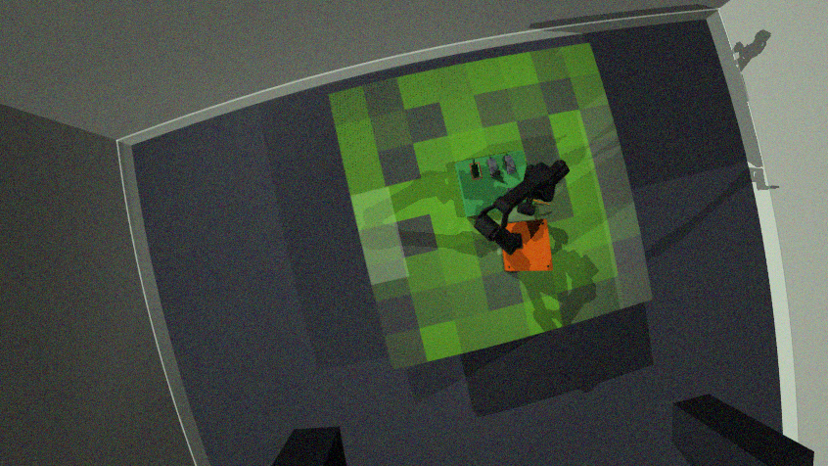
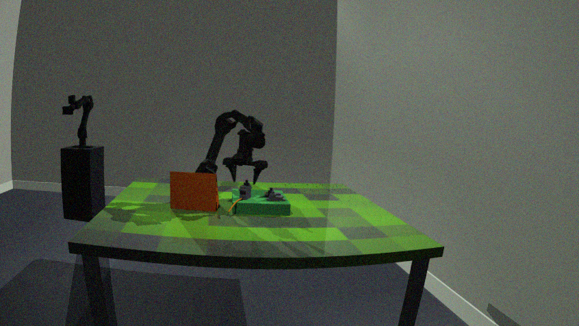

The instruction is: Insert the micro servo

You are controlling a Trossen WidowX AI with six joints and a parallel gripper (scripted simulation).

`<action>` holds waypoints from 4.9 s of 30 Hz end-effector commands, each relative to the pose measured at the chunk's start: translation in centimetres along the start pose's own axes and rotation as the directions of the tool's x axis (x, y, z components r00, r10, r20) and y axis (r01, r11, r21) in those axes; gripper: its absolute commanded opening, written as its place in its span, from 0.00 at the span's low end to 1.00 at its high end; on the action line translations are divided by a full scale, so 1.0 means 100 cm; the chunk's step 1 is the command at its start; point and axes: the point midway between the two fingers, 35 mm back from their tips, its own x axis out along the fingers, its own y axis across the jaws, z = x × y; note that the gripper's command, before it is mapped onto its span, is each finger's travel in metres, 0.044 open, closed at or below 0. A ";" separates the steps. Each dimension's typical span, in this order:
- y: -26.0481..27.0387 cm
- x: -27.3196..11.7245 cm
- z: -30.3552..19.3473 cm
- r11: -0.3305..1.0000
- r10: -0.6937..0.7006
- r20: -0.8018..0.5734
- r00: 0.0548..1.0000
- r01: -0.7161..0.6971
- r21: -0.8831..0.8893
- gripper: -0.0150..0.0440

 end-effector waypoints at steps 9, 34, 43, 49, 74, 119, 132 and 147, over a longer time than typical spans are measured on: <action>0.001 0.017 0.000 1.000 0.004 -0.003 1.000 -0.004 0.004 1.00; 0.001 0.020 0.000 1.000 0.004 -0.003 1.000 -0.004 0.004 0.31; -0.006 -0.007 -0.003 1.000 0.003 -0.002 1.000 -0.003 0.005 0.25; -0.008 -0.007 -0.005 1.000 0.003 -0.002 1.000 -0.003 0.005 0.25; 0.034 -0.008 -0.029 1.000 0.005 -0.004 1.000 -0.005 0.003 0.25; -0.025 -0.008 -0.154 0.895 0.001 -0.009 1.000 -0.005 -0.445 0.25; -0.025 -0.008 -0.154 0.611 0.001 -0.009 1.000 -0.008 -0.792 0.25; -0.025 -0.008 -0.154 0.134 0.001 -0.009 1.000 -0.009 -0.991 0.25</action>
